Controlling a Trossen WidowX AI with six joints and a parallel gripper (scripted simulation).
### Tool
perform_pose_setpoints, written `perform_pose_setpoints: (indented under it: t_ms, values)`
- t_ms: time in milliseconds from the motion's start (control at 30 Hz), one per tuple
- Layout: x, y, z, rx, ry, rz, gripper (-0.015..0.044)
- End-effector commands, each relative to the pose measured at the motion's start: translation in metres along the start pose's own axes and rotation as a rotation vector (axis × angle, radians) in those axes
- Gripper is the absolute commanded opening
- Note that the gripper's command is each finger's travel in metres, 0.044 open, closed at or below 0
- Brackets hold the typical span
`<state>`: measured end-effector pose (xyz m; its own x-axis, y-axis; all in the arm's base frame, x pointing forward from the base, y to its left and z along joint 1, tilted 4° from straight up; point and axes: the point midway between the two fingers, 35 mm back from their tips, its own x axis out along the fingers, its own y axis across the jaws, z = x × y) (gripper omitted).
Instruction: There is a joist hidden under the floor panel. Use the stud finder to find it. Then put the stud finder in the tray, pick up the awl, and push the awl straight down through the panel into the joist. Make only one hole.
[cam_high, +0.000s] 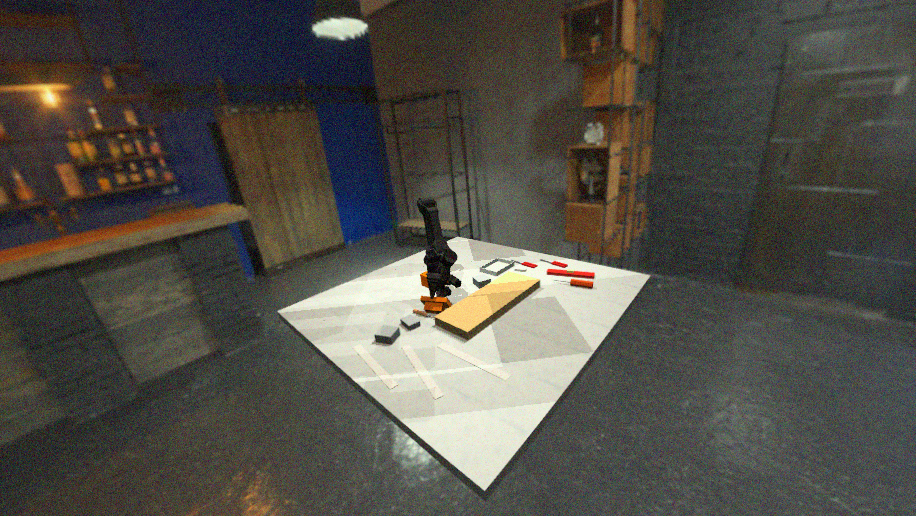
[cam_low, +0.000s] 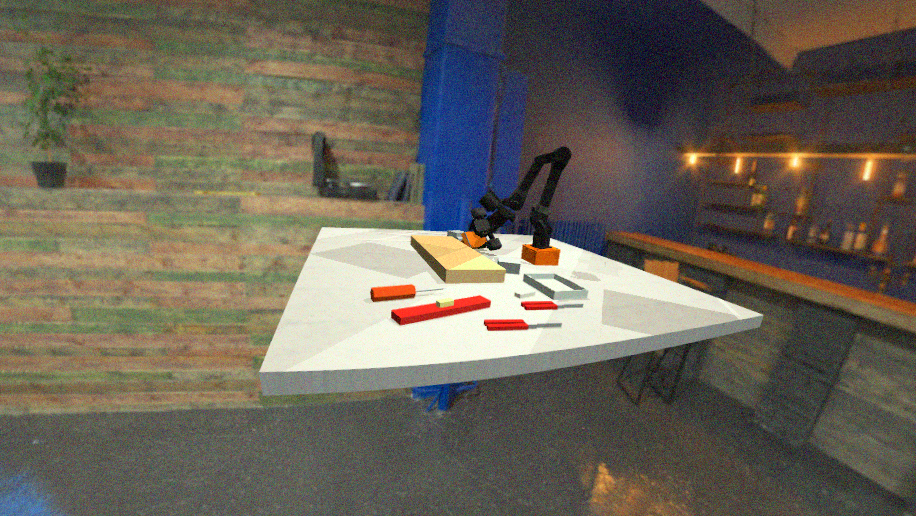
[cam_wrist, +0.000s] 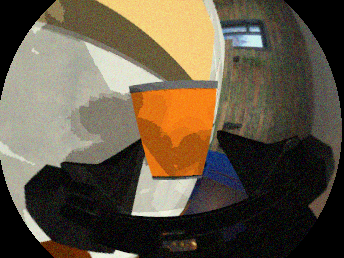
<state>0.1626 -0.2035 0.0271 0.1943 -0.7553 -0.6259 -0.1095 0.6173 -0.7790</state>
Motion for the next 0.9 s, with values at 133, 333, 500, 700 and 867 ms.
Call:
perform_pose_setpoints:
  t_ms: [133, 333, 500, 700, 867]
  values:
    - [-0.007, -0.002, 0.001, 0.007, 0.000, -0.007, 0.0440]
    - [-0.011, -0.002, 0.001, 0.007, 0.000, -0.007, 0.0440]
    - [-0.015, -0.002, 0.001, 0.007, 0.001, -0.006, 0.0440]
    - [-0.019, -0.001, 0.001, 0.006, 0.001, -0.006, 0.0440]
    - [-0.022, -0.001, 0.000, 0.006, 0.001, -0.005, 0.0440]
